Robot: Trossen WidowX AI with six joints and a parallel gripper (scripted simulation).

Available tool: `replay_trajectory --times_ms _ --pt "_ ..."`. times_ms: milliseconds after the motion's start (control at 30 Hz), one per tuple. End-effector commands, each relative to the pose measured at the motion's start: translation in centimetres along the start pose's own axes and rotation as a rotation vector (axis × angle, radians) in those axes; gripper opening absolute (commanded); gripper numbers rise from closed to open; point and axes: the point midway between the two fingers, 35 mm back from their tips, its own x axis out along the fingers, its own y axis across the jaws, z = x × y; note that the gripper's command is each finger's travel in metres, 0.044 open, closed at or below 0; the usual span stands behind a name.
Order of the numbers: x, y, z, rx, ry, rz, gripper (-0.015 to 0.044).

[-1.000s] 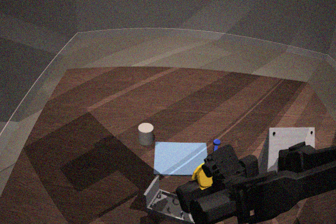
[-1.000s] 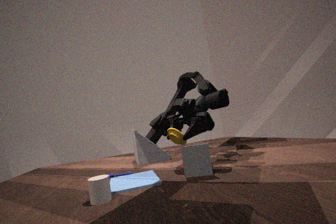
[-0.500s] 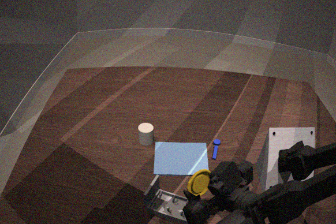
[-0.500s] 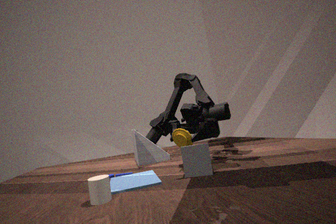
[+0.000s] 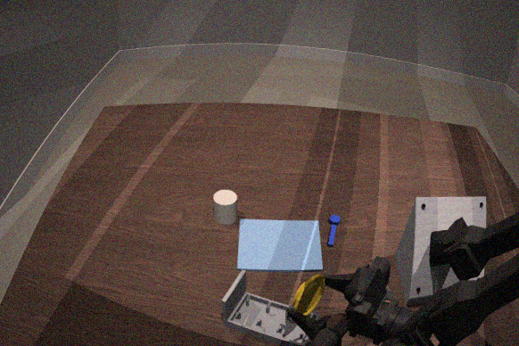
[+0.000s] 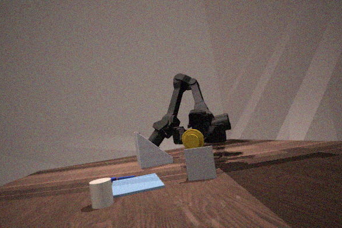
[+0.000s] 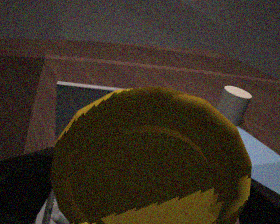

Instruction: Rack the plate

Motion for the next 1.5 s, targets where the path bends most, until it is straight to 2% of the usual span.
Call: replay_trajectory --times_ms 0,467,1467 --pt "-0.6 0.1 -0.1 -0.004 -0.053 0.056 0.0000" --pt "-3.2 0.0 0.0 0.047 -0.205 0.235 0.0000" --pt "-0.6 0.7 -2.4 0.054 -0.200 0.238 0.0000"
